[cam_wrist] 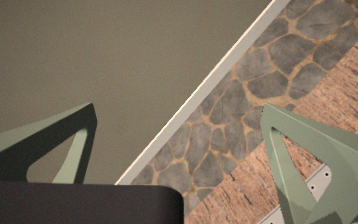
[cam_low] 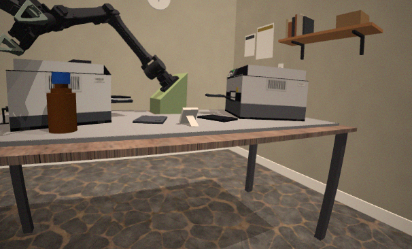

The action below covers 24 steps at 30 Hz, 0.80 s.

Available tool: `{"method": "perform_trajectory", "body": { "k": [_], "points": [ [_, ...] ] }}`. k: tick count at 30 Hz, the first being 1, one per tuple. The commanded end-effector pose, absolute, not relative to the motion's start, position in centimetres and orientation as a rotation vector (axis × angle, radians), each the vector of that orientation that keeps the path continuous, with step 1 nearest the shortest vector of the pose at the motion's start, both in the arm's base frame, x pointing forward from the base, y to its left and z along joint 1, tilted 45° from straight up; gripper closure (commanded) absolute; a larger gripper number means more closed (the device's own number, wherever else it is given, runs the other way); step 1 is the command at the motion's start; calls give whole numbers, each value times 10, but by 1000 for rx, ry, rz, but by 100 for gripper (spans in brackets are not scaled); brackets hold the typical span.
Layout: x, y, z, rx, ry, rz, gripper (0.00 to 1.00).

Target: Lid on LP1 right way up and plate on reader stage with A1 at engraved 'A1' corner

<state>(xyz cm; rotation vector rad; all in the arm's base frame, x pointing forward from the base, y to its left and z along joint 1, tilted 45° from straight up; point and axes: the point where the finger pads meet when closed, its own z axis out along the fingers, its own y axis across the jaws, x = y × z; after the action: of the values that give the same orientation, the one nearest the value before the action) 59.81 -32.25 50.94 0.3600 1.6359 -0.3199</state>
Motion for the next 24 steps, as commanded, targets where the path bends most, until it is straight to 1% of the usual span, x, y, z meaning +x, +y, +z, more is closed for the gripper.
{"method": "perform_trajectory", "body": {
  "k": [1,11,18,24],
  "points": [
    [592,-321,533,397,1642,-286,0],
    [617,-278,489,374,1637,-280,0],
    [613,-284,488,433,1709,-237,0],
    [620,-255,467,401,1698,-240,0]
  ]
}}
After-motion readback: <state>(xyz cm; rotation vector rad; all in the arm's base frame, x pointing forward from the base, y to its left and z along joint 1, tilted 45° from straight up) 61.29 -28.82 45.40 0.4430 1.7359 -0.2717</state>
